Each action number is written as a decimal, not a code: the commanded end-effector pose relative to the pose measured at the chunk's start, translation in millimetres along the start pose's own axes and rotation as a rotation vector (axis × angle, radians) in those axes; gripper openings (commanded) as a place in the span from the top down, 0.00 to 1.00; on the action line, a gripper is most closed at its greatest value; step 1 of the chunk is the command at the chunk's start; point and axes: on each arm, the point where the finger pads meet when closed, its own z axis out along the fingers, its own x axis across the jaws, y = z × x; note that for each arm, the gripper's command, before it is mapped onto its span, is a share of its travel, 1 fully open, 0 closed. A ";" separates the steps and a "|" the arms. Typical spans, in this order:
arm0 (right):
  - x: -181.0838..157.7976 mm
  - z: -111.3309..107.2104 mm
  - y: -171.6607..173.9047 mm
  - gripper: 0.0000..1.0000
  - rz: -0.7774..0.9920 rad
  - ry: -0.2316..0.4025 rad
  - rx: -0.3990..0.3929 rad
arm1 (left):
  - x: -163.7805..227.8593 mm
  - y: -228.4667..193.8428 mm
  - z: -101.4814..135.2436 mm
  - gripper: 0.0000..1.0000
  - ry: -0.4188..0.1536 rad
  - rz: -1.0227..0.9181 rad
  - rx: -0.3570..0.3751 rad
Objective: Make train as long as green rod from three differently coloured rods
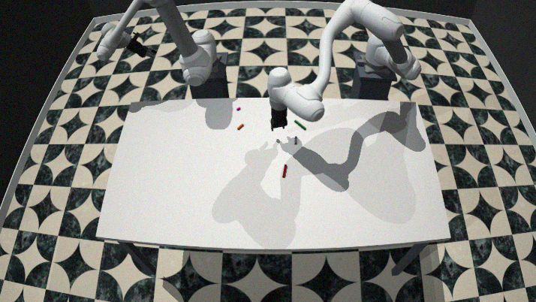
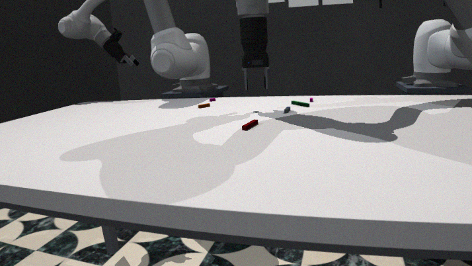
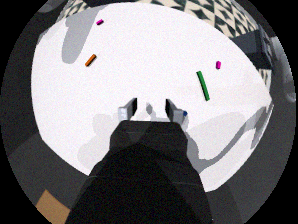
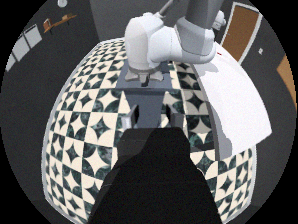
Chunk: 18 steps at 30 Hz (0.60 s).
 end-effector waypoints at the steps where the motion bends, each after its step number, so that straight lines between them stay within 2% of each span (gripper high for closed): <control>1: -2.8 2.4 -2.7 0.00 0.004 -0.005 0.016 | -20.5 -36.6 -0.5 0.00 0.006 -0.110 -0.003; 12: -2.8 2.4 -2.7 0.00 0.004 -0.005 0.016 | -62.0 -117.2 -0.5 0.00 0.004 -0.364 -0.004; 14: -2.8 2.4 -2.7 0.00 0.004 -0.005 0.016 | -62.0 -117.2 -0.5 0.00 0.004 -0.364 -0.004; 18: -2.8 2.4 -2.7 0.00 0.004 -0.005 0.016 | -79.3 -156.8 -0.4 0.00 0.003 -0.488 -0.005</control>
